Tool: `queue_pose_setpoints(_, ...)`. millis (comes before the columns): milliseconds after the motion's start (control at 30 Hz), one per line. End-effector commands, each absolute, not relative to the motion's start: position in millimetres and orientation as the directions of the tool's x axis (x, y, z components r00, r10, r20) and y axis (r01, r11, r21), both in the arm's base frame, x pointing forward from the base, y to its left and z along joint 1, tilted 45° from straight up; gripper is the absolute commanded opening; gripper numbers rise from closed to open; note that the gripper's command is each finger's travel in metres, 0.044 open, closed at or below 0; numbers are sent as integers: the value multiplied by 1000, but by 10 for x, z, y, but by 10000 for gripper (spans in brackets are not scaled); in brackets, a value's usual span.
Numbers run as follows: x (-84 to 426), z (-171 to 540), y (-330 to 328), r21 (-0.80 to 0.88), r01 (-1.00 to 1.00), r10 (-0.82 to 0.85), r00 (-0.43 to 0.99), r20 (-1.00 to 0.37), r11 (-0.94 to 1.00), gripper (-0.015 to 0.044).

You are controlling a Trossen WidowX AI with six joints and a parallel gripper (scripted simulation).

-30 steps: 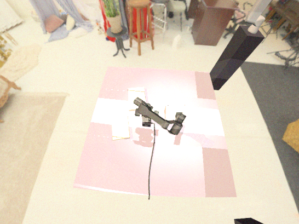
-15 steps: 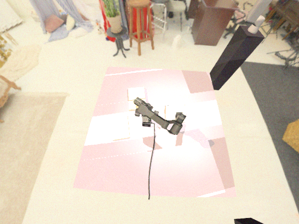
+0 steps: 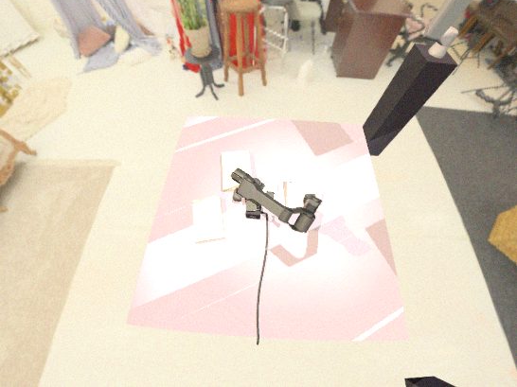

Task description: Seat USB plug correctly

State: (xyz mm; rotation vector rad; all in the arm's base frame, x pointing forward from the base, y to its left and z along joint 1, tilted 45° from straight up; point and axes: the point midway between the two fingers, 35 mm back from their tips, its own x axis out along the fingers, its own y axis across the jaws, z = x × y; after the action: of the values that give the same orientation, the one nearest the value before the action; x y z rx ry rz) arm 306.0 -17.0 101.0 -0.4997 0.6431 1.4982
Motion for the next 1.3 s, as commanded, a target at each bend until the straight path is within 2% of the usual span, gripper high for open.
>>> queue_pose_setpoints(0, 3064, 1005, -162, 81, -996, 749, -35, -661, 25, 0)
queue_pose_setpoints(1267, 3071, 987, -115, 74, -997, 771, -33, -636, 19, 0)
